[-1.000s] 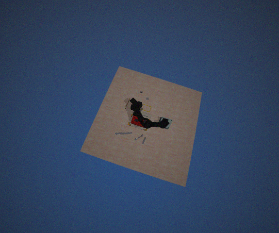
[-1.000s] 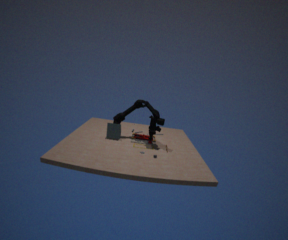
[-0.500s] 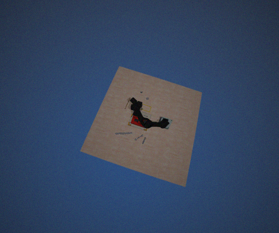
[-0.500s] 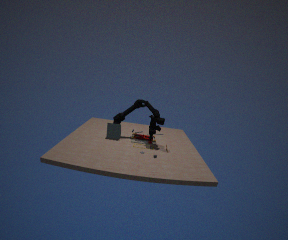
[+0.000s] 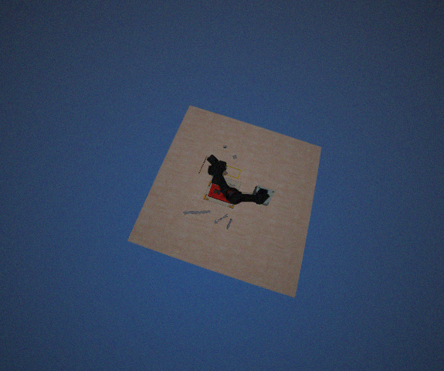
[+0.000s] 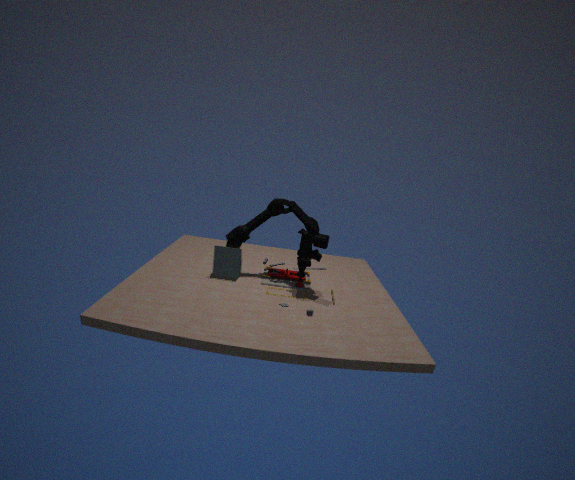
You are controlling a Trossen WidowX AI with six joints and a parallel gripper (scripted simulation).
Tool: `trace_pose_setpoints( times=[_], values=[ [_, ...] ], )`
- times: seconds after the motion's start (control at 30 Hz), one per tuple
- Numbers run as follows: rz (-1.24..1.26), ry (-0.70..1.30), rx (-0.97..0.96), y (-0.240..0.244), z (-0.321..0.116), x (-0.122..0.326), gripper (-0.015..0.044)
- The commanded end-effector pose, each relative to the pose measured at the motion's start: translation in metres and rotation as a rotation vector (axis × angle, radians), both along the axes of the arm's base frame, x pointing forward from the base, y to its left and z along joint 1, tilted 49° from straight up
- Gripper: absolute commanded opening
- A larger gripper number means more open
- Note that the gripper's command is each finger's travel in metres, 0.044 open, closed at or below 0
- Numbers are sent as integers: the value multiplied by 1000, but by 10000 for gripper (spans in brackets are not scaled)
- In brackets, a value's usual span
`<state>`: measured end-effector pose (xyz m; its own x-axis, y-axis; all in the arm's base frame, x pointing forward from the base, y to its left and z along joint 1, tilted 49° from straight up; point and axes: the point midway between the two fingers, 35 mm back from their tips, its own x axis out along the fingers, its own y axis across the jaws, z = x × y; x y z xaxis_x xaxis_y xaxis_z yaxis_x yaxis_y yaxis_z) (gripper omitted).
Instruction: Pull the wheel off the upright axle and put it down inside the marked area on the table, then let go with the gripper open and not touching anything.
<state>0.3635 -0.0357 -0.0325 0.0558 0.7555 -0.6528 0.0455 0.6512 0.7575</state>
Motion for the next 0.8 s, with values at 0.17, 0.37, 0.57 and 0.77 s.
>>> trace_pose_setpoints(
  times=[0.17,0.37,0.57,0.77],
  values=[
    [0,-8,-7,-4,4,1,0],
    [0,-8,-7,-6,5,0,0],
    [0,-8,-8,-17,15,-1,0],
    [0,-7,-9,-31,27,-6,0]
  ],
)
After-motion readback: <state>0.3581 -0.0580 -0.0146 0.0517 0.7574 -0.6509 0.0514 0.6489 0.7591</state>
